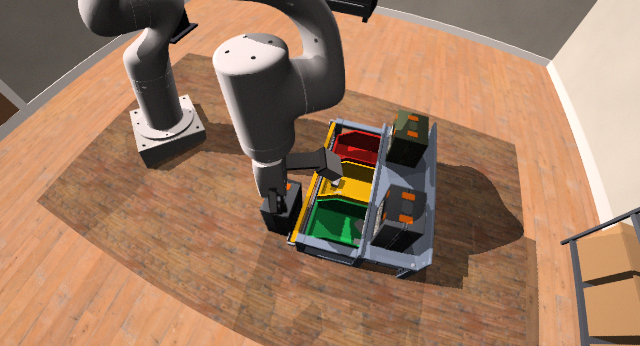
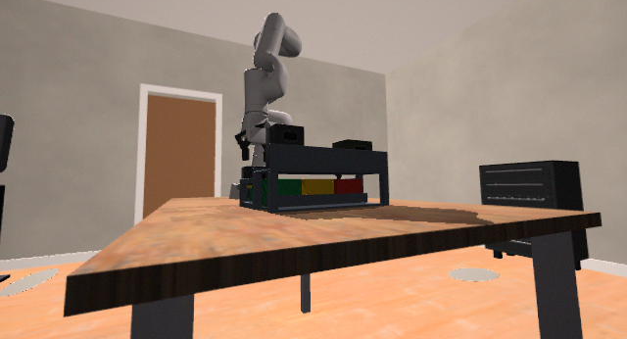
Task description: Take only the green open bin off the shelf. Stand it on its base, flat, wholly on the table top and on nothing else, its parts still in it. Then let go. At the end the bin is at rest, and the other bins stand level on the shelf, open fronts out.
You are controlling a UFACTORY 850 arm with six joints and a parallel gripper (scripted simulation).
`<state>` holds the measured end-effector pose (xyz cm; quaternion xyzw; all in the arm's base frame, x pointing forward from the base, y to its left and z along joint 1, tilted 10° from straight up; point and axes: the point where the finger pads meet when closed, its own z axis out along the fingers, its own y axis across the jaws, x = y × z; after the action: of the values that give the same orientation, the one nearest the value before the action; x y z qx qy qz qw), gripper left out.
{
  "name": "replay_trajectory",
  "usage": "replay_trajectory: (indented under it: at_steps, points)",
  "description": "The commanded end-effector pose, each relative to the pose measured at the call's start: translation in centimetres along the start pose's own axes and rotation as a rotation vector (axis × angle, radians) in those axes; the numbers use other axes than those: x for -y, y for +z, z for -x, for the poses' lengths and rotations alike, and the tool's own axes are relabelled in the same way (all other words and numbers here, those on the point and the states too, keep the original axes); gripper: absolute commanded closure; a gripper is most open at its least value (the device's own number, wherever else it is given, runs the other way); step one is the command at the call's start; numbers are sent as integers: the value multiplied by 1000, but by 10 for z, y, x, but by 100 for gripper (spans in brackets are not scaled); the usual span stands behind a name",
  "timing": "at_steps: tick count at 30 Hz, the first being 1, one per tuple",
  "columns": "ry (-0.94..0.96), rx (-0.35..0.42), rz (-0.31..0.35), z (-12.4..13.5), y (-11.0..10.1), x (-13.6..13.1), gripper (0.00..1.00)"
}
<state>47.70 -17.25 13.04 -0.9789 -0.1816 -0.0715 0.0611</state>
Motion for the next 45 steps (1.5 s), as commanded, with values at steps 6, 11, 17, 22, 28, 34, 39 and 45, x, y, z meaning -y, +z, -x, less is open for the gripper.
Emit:
replay_trajectory:
  at_steps: [6, 11, 17, 22, 28, 34, 39, 45]
  points:
    - [26, 14, 6, -1, -1, 0, 0]
    - [130, 14, 7, -1, -1, 0, 0]
    - [286, 13, 8, -1, -1, 0, 0]
    - [286, 13, 8, -1, -1, 0, 0]
    - [390, 13, 9, -1, -1, 0, 0]
    - [546, 12, 10, -1, -1, 0, 0]
    - [546, 12, 10, -1, -1, 0, 0]
    - [649, 11, 10, -1, -1, 0, 0]
